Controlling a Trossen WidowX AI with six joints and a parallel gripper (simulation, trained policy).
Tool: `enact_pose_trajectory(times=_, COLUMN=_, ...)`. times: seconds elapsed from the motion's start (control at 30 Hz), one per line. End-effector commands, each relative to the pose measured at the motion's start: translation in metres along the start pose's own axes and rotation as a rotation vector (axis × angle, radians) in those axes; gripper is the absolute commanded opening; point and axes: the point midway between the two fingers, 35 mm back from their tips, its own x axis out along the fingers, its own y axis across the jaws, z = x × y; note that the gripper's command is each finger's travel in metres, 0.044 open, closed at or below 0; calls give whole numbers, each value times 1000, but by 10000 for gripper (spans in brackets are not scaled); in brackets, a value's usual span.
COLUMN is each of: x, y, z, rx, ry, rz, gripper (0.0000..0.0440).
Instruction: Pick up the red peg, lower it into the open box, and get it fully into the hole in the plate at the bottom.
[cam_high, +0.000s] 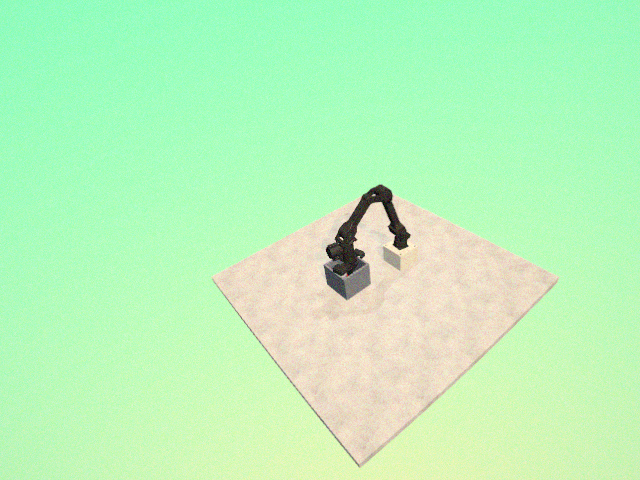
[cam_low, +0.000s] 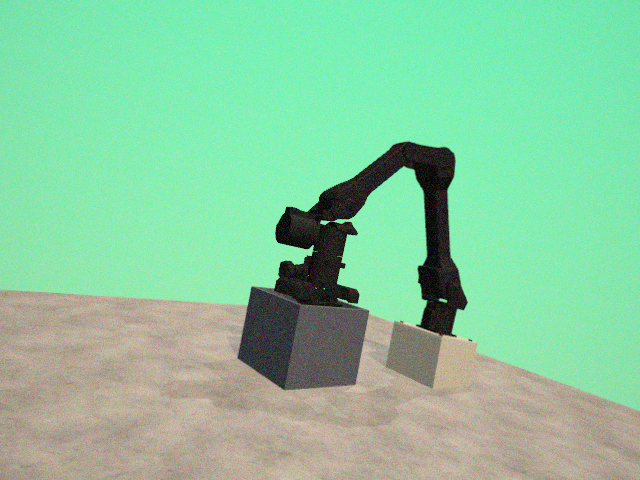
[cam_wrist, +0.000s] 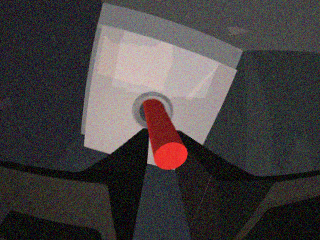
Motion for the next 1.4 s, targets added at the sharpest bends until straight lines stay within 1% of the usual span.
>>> enact_pose_trajectory(times=0.0, x=1, y=-1, z=-6, rx=7, ry=35, rz=-14, gripper=72)
enact_pose_trajectory(times=0.43, x=-11, y=-5, z=-29, rx=48, ry=131, rz=-40, gripper=43)
enact_pose_trajectory(times=0.8, x=-20, y=-7, z=-42, rx=97, ry=168, rz=-57, gripper=49)
enact_pose_trajectory(times=0.9, x=-29, y=1, z=-38, rx=107, ry=176, rz=-37, gripper=37)
enact_pose_trajectory(times=1.0, x=-40, y=10, z=-32, rx=121, ry=189, rz=-7, gripper=56)
enact_pose_trajectory(times=1.37, x=-102, y=34, z=-21, rx=162, ry=282, rz=129, gripper=20)
